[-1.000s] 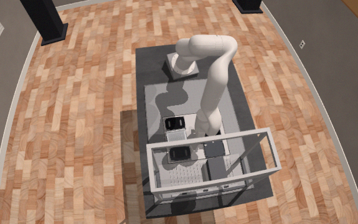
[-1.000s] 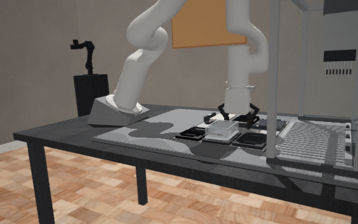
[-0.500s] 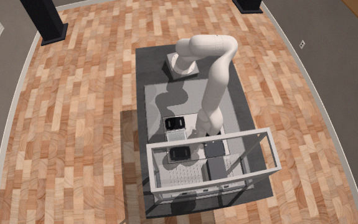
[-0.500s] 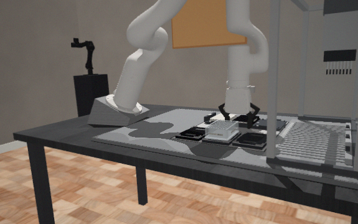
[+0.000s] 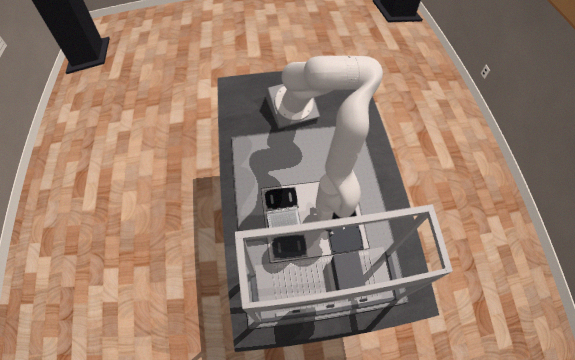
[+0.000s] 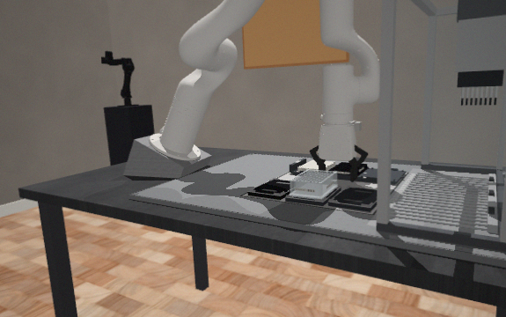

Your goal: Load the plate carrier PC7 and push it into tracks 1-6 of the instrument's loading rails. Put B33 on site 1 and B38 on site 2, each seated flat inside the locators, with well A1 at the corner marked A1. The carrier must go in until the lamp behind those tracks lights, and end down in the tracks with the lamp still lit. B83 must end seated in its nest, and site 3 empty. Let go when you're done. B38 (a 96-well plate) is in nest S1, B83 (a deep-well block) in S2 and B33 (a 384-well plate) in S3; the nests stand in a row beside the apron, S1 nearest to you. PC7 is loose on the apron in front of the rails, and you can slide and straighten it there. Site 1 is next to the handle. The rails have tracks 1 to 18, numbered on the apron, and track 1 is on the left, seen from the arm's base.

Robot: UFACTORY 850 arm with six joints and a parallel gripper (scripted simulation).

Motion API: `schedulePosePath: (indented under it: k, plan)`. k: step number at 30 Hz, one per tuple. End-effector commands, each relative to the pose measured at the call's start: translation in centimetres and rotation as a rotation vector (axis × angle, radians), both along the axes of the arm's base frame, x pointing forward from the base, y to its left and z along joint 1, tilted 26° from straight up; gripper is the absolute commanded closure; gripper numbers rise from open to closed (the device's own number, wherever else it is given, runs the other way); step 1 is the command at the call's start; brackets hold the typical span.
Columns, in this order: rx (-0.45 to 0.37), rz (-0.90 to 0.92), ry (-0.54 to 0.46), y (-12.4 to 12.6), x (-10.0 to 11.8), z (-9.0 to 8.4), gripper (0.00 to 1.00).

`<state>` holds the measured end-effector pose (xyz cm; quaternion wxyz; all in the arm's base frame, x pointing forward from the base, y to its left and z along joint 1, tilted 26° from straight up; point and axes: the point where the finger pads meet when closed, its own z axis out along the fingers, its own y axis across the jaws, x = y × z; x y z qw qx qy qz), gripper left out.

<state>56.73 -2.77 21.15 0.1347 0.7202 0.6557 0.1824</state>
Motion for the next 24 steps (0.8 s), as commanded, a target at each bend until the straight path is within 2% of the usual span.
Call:
schedulePosePath:
  k: [1, 24]
  plan:
    - [0.0, 0.0, 0.0, 0.19, 0.06, 0.09, 0.0]
    - [0.0, 0.0, 0.0, 1.18, 0.13, 0.18, 0.0]
